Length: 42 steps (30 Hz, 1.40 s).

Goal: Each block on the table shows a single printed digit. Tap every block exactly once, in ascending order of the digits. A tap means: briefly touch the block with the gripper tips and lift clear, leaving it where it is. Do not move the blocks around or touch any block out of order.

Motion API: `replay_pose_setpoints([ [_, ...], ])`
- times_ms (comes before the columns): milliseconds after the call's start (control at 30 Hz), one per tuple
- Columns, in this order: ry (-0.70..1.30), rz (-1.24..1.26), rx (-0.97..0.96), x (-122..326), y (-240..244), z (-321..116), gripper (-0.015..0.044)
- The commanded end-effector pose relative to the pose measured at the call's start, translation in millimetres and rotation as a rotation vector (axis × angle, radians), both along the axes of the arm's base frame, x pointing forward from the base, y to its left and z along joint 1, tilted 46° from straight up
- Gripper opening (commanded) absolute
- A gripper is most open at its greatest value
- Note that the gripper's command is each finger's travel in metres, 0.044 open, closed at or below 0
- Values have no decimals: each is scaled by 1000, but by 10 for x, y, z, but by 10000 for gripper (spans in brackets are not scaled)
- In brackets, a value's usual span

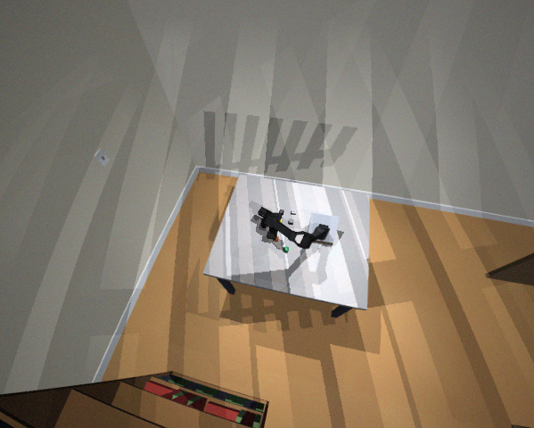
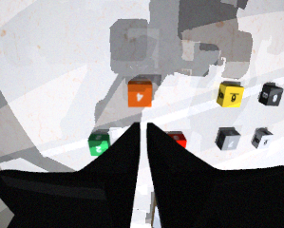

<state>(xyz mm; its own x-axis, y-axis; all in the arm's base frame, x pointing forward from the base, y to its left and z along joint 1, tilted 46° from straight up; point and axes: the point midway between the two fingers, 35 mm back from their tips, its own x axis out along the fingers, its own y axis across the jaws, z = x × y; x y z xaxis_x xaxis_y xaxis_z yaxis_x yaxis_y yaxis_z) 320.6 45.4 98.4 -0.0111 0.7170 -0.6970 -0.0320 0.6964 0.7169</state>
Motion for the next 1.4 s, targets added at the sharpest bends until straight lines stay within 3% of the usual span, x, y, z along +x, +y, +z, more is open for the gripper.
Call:
replay_pose_setpoints([
  [0,-2,12,-4,-25,-53,81,20],
  [367,-3,12,-11,-55,-1113,-987,20],
  [600,-3,12,-11,-53,-1097,-1009,20],
  [800,-4,12,-8,-67,-552,-1539,20],
  [1367,-4,12,-7,-70,-436,-1651,20],
])
